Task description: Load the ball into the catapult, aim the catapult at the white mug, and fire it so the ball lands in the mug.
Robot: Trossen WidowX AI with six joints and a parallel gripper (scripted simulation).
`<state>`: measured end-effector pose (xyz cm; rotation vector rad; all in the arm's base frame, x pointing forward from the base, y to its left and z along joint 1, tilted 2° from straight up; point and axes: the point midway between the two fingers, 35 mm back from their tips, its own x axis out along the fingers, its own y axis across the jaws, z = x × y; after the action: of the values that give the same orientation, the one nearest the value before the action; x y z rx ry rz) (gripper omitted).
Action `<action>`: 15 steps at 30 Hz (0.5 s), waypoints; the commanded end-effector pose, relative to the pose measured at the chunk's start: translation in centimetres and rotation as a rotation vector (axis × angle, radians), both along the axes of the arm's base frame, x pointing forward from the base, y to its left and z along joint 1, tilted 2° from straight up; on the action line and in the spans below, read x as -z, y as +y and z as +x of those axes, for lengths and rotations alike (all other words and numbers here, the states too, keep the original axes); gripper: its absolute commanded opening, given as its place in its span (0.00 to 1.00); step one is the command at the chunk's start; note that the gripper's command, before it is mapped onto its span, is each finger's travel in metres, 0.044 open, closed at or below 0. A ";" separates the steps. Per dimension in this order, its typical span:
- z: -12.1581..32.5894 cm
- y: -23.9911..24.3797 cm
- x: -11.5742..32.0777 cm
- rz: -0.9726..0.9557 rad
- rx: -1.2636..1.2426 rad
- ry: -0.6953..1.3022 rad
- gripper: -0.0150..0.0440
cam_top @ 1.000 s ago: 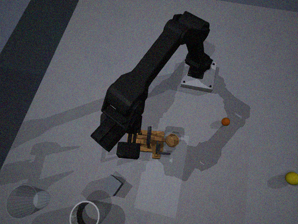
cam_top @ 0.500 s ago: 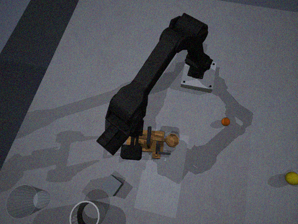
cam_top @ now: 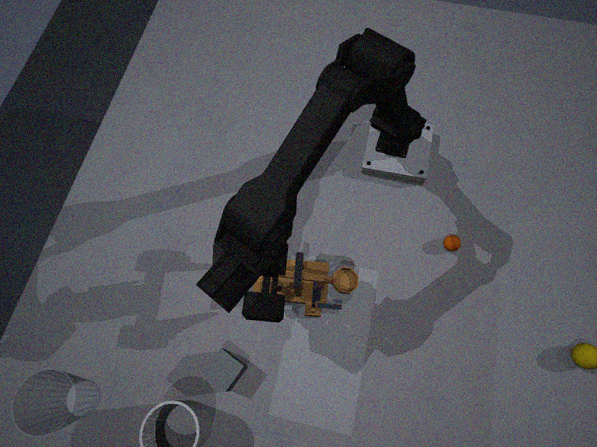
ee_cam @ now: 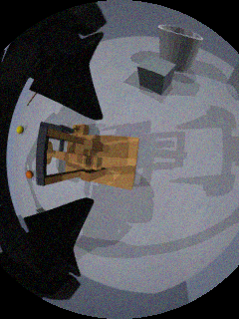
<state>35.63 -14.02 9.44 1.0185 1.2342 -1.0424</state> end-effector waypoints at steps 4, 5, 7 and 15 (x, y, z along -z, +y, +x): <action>0.0 0.0 1.4 0.004 -0.003 0.006 1.00; 0.0 0.0 1.5 0.004 -0.003 0.006 1.00; 0.0 0.0 1.8 0.004 -0.003 0.006 1.00; 0.0 -0.1 3.1 0.004 -0.003 0.006 1.00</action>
<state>35.72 -14.15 7.02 1.0202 1.2326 -1.0438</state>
